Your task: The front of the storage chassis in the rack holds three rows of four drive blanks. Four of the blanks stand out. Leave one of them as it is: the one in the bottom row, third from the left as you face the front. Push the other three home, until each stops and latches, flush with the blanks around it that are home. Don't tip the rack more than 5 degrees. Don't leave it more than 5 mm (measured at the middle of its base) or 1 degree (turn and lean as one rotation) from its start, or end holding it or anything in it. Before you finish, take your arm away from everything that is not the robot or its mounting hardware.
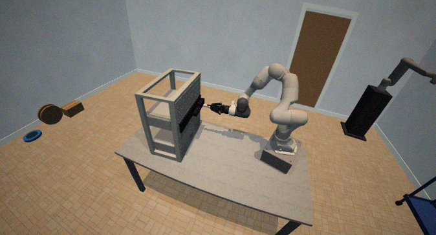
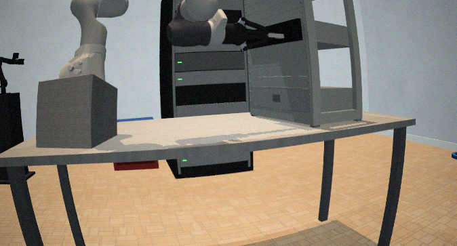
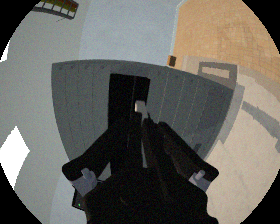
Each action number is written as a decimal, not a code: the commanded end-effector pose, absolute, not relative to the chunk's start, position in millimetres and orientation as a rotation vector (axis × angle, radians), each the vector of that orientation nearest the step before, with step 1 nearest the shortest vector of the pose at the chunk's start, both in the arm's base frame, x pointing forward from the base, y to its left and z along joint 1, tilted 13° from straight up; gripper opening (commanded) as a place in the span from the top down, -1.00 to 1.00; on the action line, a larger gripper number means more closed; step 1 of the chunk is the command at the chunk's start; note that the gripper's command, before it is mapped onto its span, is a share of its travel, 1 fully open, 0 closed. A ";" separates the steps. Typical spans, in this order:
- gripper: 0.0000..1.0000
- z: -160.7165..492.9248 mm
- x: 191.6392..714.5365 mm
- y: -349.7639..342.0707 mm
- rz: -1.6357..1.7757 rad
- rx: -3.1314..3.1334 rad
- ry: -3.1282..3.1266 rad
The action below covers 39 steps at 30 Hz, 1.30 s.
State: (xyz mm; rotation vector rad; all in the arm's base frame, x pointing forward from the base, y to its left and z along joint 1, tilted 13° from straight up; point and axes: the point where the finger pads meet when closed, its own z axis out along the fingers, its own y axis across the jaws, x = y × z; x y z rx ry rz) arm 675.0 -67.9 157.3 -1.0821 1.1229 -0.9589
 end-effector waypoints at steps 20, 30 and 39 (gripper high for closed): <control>1.00 158.5 684.9 -65.3 -0.960 -1.083 1.123; 1.00 158.1 689.2 -65.3 -0.960 -1.083 1.123; 1.00 157.5 695.1 -65.3 -0.960 -1.083 1.123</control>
